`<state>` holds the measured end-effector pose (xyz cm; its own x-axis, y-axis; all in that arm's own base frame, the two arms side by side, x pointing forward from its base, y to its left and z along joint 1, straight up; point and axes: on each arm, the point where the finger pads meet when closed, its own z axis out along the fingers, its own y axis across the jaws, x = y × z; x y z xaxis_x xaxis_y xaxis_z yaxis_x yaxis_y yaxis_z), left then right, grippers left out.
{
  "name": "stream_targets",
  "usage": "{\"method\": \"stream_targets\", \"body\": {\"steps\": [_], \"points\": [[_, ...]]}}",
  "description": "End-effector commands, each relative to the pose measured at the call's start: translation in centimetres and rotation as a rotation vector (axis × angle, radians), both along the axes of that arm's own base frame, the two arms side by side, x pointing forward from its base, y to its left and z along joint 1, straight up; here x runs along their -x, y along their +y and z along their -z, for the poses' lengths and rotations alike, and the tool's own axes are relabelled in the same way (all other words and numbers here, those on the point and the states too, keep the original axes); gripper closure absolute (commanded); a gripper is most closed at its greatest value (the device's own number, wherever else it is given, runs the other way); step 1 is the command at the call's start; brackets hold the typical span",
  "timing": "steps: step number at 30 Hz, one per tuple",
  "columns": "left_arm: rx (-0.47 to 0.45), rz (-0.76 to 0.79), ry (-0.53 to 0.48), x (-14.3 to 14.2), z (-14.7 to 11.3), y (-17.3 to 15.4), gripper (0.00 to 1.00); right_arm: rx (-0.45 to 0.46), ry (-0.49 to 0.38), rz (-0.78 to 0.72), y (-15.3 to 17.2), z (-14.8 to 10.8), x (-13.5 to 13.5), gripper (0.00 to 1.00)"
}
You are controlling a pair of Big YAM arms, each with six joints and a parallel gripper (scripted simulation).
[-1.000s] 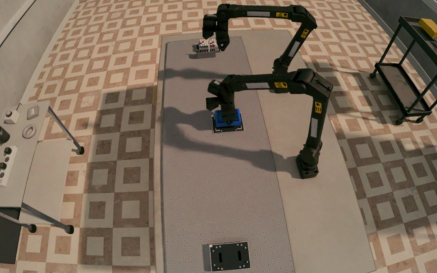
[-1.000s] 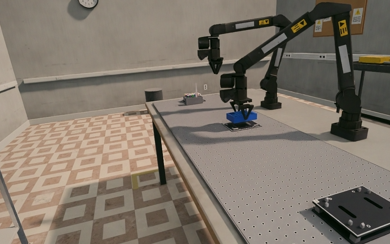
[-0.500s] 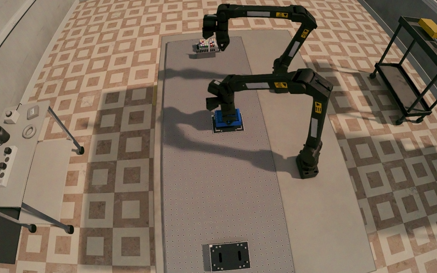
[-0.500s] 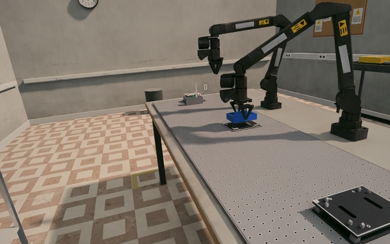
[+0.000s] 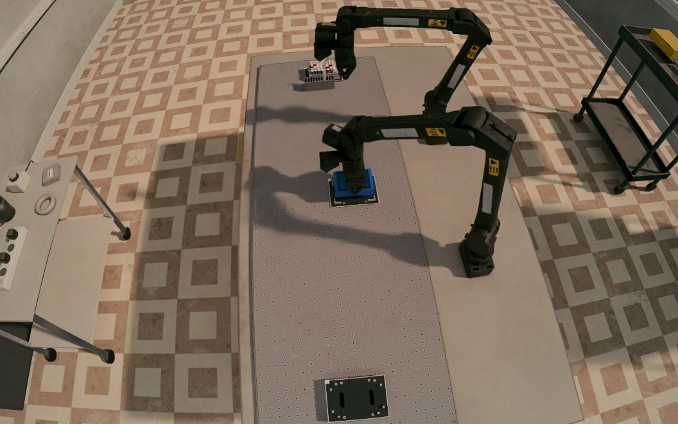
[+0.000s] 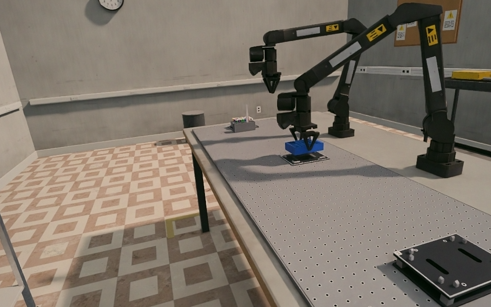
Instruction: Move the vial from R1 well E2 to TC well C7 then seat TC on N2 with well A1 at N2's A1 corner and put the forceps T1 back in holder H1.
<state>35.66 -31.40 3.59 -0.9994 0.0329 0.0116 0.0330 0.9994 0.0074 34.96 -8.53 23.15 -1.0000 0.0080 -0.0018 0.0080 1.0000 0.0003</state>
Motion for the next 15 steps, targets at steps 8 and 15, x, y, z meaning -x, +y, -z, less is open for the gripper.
{"method": "stream_targets", "body": {"steps": [8,15], "points": [[0.052,0.004,-0.064,-2.0,-4.3,-1.9,1.0,0.009,-0.033,0.007,-0.2,-1.3,-0.8,0.76],[0.052,0.004,-0.065,-2.0,-5.3,-1.9,1.0,0.009,-0.033,0.007,-0.2,-1.3,-0.8,0.76]]}}
